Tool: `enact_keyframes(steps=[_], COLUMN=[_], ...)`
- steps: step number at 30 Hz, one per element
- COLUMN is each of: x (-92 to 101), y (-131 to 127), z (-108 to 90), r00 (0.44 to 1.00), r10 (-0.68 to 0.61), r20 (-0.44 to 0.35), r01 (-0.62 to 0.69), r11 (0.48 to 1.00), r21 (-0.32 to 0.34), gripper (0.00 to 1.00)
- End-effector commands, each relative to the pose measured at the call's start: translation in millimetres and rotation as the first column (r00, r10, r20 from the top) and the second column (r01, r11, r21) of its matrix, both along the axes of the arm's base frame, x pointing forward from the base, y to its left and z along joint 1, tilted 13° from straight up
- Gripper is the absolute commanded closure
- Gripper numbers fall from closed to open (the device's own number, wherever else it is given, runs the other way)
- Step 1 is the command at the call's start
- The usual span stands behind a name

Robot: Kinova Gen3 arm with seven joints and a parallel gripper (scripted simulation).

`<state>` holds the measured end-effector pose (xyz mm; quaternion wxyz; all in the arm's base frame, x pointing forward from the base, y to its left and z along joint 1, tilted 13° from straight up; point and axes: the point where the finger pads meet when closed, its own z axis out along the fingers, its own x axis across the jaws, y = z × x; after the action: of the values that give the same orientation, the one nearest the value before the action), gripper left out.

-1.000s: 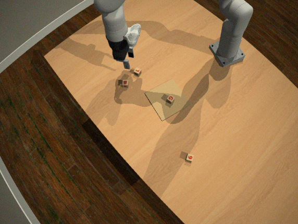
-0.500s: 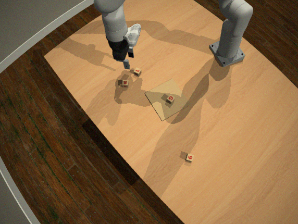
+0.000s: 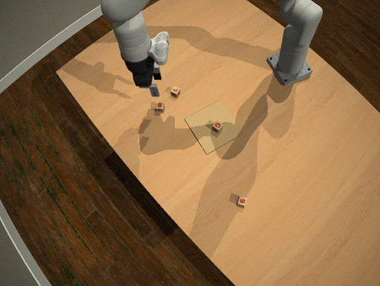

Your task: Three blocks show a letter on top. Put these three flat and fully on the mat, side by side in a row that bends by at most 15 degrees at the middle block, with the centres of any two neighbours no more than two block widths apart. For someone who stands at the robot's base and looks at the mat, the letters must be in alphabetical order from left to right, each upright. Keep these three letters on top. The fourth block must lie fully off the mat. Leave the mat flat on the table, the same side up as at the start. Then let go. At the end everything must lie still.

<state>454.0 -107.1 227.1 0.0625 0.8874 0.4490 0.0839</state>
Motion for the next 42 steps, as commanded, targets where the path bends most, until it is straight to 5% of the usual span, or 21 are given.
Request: enact_keyframes(steps=[1,18,23,27,29,38,42], x=[5.7,5.2,-11.0,-33.2,-33.2,-91.3,-99.3], y=[5.1,6.5,44.0,84.0,84.0,157.1,164.9], z=[5.2,4.5,-13.3,-32.0,-32.0,-66.1,-69.9], r00=[1.0,1.0,0.981,0.919,0.919,0.631,0.582], r10=[0.015,0.021,0.194,0.393,0.393,0.769,0.806], r20=[0.01,0.009,-0.013,-0.039,-0.039,-0.099,-0.107], r01=[-0.015,-0.021,-0.194,-0.395,-0.395,-0.773,-0.81], r11=[1.0,1.0,0.98,0.915,0.915,0.615,0.563], r21=[-0.003,-0.004,-0.042,-0.083,-0.083,-0.154,-0.161], gripper=[0.0,0.0,0.0,0.0,0.0,0.0,0.0])
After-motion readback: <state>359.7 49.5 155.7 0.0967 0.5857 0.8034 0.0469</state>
